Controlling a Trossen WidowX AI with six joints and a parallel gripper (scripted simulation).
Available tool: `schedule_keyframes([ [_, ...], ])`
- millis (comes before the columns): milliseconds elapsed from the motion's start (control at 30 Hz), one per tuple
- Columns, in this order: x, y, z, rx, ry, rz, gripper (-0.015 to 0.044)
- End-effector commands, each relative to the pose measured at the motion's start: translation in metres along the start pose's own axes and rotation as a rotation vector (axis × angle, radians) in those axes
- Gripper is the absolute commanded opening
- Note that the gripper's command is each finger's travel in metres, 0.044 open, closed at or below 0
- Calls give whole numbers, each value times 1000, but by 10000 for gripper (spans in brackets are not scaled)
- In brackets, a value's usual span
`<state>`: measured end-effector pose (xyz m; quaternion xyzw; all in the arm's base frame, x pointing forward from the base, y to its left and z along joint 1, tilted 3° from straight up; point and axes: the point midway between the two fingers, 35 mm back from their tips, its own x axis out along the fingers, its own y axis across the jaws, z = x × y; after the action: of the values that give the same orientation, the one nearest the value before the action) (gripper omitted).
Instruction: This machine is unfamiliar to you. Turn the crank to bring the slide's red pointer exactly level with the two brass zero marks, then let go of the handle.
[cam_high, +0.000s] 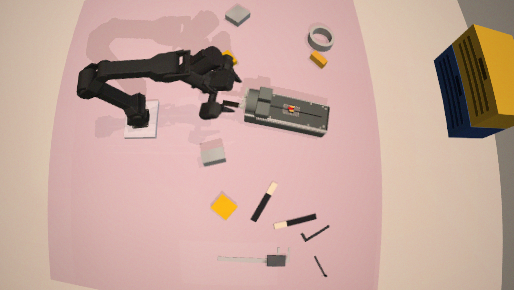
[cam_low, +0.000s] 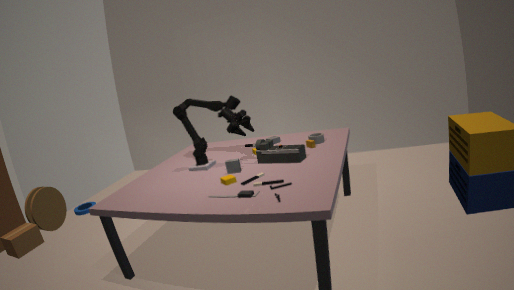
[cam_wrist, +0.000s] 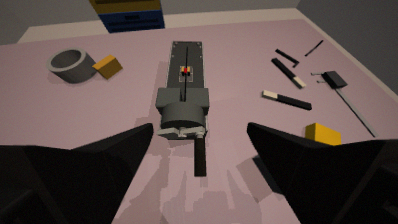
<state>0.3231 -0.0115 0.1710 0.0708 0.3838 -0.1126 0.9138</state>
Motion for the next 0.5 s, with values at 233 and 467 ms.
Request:
schedule_keyframes([
  [233,21,-2,-26,2,7,-6,440],
  [467,29,-1,-31,2,7,-6,440],
])
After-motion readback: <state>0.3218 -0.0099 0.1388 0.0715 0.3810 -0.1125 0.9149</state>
